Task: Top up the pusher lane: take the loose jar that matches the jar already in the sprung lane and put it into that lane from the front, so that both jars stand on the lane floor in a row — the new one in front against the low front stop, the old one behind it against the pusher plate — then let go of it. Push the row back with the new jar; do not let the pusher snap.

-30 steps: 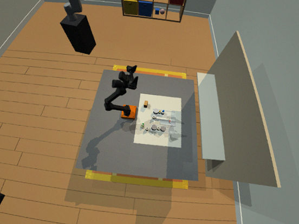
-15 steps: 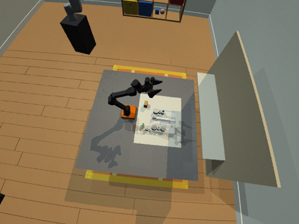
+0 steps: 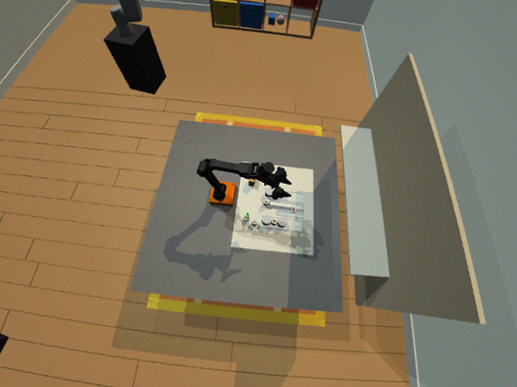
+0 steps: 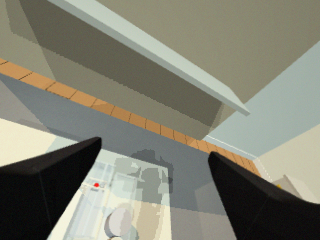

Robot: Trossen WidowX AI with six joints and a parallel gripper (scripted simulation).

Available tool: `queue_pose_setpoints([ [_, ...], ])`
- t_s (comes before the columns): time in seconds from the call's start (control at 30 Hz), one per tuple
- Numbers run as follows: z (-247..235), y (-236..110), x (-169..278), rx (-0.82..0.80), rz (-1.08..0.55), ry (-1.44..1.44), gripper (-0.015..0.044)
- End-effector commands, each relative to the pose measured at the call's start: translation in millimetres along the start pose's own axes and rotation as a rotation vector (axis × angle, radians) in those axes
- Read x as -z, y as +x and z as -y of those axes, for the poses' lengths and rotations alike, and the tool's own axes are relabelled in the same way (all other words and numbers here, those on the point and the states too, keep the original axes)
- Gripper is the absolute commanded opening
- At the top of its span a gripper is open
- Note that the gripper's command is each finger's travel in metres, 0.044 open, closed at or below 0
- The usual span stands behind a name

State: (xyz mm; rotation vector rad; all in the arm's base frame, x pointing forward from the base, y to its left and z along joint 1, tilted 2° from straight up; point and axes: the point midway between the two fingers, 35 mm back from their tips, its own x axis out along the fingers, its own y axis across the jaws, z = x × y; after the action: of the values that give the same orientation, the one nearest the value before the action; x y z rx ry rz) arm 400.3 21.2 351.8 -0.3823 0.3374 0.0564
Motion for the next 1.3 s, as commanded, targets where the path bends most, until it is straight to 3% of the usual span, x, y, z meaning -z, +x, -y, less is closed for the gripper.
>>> queue_pose_setpoints([
  [0.0, 5, 21, 55, -0.029, -0.199, -0.017, 0.0440],
  [0.27, 13, 30, 184, -0.136, -0.666, 0.016, 0.0440],
  [0.57, 10, -16, 301, -0.335, -1.151, 0.163, 0.0440],
  [1.27, -9, -9, 354, -0.352, -1.182, 0.177, 0.0440],
])
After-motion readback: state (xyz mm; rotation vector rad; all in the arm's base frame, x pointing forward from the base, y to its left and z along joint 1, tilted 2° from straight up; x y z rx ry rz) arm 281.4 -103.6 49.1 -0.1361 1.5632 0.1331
